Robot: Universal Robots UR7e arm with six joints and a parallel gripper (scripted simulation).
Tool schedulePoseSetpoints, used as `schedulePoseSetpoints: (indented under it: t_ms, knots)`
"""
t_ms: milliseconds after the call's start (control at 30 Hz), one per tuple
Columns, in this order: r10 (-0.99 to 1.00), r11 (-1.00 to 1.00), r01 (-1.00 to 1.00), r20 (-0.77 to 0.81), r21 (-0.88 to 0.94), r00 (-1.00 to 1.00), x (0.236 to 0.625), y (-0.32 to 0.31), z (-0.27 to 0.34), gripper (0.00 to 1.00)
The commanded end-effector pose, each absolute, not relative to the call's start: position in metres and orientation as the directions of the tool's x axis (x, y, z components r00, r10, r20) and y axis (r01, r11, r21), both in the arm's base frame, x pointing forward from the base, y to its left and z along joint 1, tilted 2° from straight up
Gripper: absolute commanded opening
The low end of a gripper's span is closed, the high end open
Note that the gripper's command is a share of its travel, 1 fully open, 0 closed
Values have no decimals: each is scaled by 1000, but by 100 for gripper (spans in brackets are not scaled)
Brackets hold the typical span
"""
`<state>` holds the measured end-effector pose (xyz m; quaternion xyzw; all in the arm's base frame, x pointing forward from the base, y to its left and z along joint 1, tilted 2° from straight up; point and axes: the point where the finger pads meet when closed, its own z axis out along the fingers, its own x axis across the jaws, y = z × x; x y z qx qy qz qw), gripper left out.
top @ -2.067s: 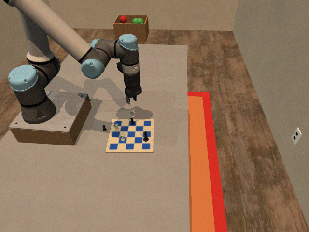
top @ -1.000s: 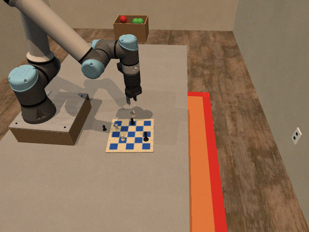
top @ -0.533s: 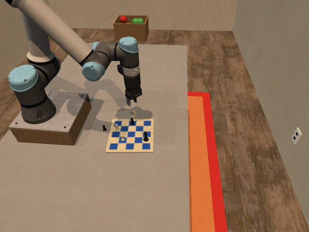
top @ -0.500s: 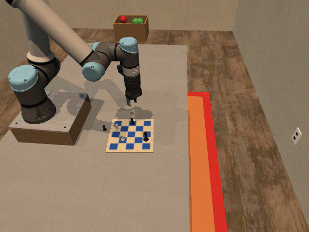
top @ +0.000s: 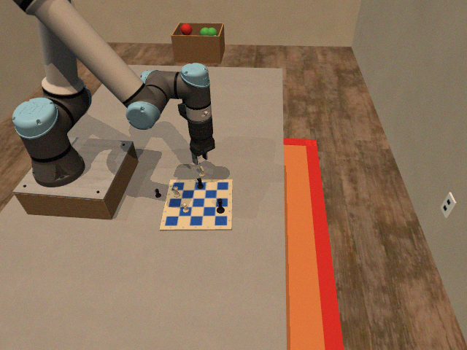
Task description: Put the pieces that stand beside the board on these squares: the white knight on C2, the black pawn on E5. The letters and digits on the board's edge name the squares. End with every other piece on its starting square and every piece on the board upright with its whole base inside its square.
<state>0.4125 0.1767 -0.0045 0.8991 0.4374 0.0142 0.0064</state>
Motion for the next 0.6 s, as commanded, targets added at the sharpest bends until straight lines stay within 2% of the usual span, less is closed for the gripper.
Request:
schedulePoseSetpoints:
  t_ms: [0,567]
  knots:
    - [787,-617,786,21,25,617,413,177,-10,73]
    - [787,-617,786,21,25,617,414,177,-22,73]
